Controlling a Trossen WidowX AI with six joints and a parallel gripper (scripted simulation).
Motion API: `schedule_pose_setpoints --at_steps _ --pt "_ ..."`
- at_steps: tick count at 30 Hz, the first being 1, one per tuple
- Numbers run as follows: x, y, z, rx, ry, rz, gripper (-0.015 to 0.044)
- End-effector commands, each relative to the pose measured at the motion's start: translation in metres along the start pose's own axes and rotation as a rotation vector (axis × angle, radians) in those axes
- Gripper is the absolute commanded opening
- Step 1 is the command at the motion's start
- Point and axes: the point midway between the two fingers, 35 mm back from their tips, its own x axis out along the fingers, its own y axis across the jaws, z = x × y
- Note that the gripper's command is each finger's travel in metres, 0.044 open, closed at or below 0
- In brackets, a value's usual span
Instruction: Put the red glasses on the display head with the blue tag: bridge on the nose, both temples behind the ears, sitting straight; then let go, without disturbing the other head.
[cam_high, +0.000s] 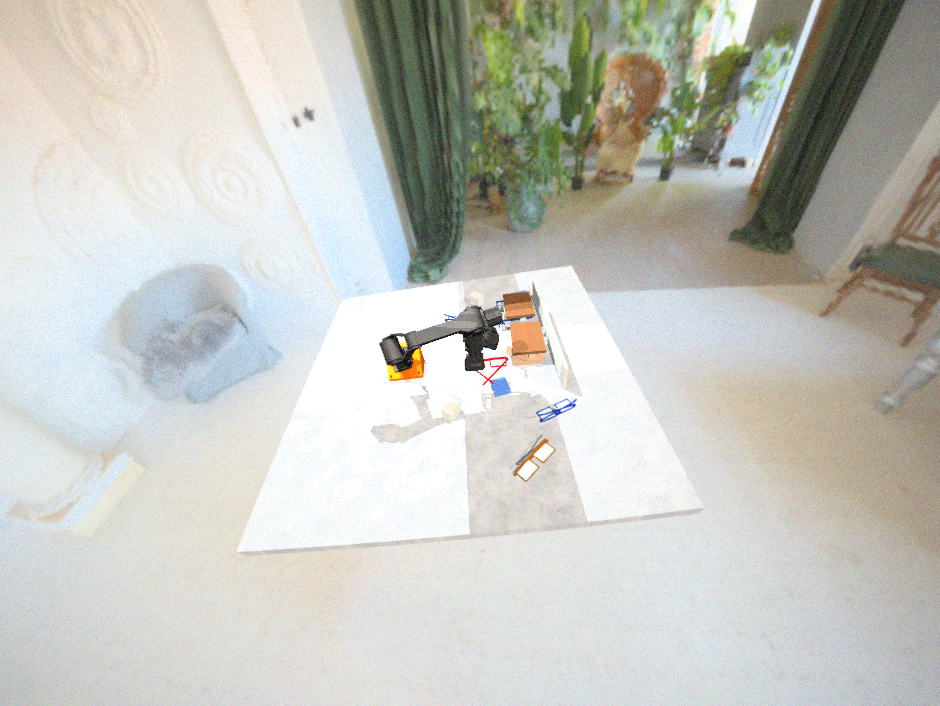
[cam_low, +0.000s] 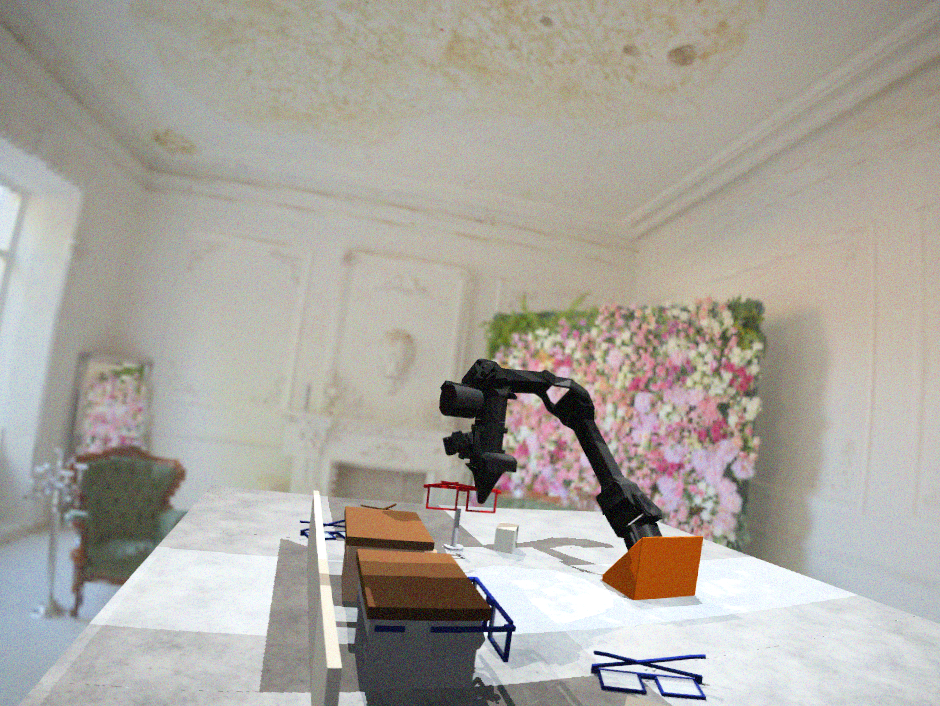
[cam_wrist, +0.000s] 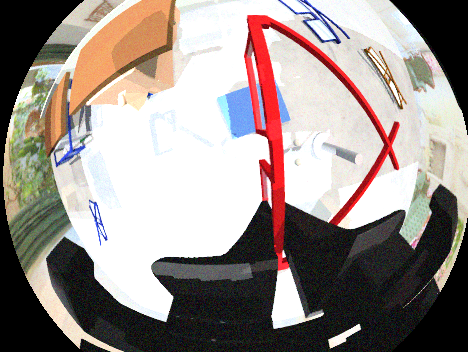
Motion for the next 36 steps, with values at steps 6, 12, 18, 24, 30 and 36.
schedule_pose_setpoints --at_steps 6,12,18,24,30,36 --pt "-0.001 -0.058 -0.004 0.008 0.0 -0.029 0.0" --pt "0.001 -0.058 -0.004 0.008 0.0 -0.028 0.0" --pt "0.02 -0.059 -0.002 0.009 -0.001 -0.027 0.0" --pt "0.044 -0.06 -0.003 0.009 -0.001 -0.029 0.0" --pt "0.058 -0.061 -0.004 0.009 -0.002 -0.031 0.0" --pt "0.058 -0.058 -0.001 0.01 -0.002 -0.031 0.0"
